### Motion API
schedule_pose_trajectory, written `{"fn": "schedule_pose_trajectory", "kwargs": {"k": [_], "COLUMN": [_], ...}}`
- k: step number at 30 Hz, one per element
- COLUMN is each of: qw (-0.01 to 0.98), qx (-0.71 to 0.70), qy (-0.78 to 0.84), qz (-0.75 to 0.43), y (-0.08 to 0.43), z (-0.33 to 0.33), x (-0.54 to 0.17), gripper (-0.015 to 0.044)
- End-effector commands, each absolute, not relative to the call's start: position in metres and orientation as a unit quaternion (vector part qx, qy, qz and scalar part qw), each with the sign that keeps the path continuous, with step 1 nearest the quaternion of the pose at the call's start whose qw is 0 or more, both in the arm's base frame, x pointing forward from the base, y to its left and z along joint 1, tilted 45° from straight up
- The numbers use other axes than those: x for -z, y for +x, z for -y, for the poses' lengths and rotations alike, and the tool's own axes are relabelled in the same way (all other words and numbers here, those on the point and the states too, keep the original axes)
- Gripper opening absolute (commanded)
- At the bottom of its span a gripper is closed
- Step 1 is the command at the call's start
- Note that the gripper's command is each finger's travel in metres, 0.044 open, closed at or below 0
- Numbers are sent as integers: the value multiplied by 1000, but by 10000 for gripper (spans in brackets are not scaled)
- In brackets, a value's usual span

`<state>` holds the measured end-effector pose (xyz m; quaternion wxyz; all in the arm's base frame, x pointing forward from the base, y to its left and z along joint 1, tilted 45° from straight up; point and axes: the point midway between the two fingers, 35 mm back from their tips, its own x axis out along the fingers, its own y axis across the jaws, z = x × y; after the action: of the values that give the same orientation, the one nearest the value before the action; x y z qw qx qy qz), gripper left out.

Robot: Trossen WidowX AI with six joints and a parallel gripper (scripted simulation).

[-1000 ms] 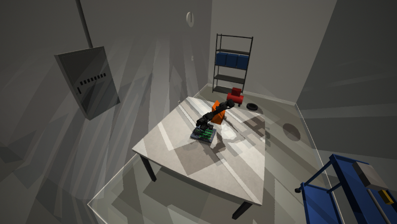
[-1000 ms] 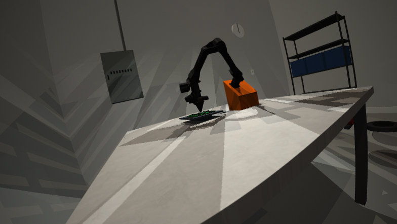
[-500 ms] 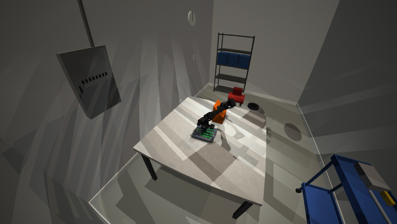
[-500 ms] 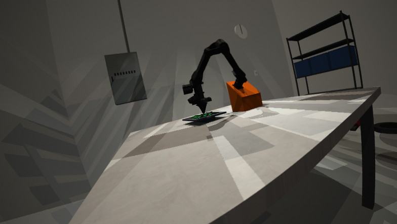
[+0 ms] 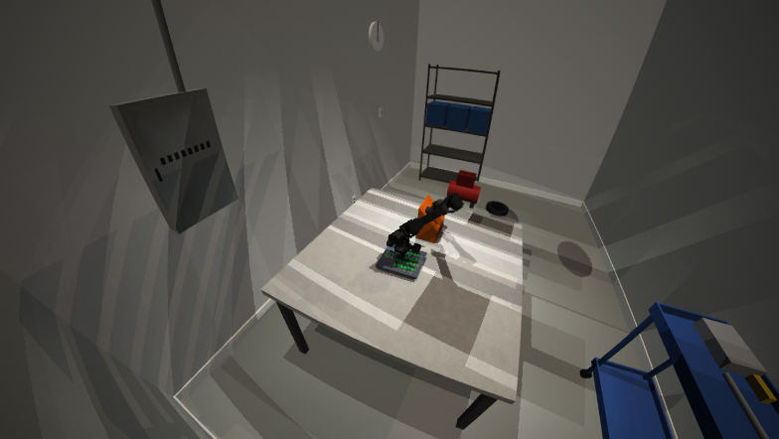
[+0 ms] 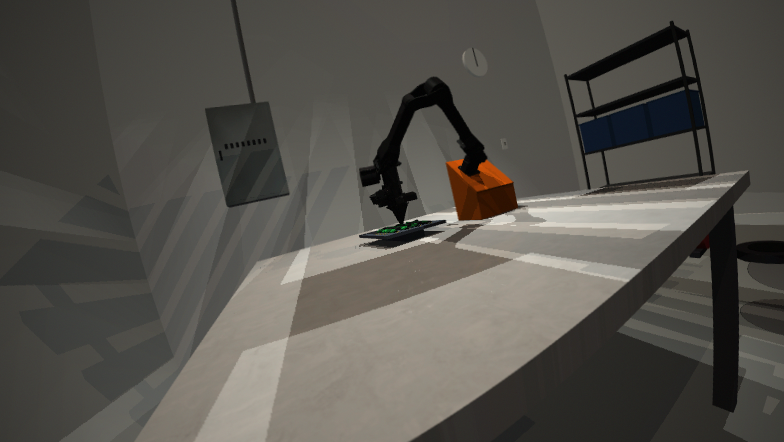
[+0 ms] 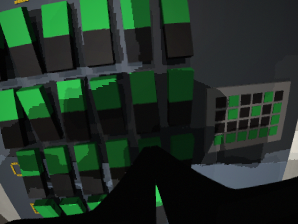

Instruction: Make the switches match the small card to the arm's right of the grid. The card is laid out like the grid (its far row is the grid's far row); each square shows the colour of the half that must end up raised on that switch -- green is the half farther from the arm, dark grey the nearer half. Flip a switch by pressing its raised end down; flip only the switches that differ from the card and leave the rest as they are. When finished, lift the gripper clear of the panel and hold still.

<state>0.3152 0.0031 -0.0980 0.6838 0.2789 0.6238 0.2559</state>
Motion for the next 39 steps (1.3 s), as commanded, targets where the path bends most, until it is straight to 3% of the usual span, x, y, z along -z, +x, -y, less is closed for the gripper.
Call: {"fn": "schedule_pose_trajectory", "kwargs": {"k": [1,18,27,34,39], "qw": [683,683,692,691,693], "qx": [-255,-255,-251,-250,-249], "qy": [281,281,284,284,285], "qz": [-624,-624,-615,-616,-614], "y": [315,316,307,251,250], "z": [-4,-6,40,36,30], "x": [98,100,54,60,66], "gripper": [0,0,0,0,0]}}
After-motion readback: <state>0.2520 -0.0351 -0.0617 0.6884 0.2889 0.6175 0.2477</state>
